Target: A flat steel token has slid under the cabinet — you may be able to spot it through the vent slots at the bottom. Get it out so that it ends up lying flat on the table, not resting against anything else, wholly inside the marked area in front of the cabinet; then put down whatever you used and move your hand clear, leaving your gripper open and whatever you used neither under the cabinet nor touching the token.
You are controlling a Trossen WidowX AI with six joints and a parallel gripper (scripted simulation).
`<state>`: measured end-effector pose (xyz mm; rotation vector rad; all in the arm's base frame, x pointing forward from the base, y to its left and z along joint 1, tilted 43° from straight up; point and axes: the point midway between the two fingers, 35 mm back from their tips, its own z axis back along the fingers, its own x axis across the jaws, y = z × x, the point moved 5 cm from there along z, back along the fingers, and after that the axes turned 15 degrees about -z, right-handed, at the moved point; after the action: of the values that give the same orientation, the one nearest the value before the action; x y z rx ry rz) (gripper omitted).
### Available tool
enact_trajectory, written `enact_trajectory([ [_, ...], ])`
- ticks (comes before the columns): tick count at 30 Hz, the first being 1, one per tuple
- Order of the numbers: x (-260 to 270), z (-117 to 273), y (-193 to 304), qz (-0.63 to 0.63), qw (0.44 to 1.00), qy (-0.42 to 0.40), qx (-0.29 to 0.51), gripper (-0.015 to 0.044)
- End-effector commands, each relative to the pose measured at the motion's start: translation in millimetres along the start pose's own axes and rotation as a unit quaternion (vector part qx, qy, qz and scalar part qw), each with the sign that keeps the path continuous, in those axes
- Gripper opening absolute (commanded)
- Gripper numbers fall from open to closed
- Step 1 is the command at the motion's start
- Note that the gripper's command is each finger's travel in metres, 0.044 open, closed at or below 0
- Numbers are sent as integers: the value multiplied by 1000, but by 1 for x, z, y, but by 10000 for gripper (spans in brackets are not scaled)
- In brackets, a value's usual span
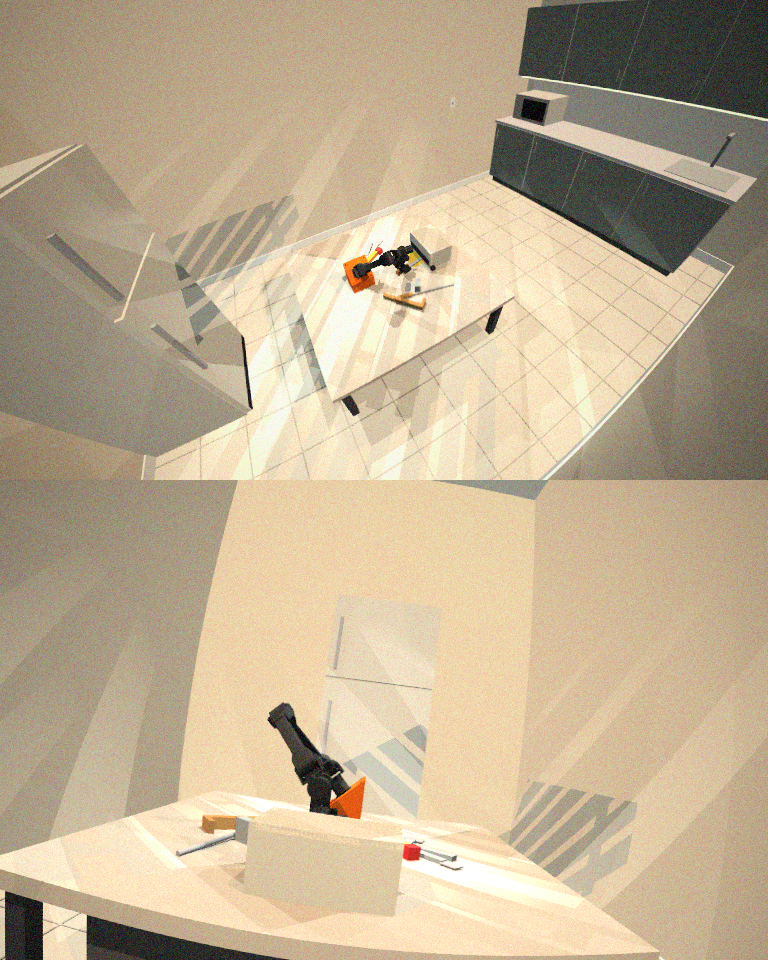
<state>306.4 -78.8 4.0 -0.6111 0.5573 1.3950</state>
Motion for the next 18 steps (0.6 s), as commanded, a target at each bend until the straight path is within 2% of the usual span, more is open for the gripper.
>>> enact_trajectory([
  [1, -1, -1, 6, 3, 1000, 1, 2, 0],
  [18, -7, -1, 24, 4, 1000, 1, 2, 0],
])
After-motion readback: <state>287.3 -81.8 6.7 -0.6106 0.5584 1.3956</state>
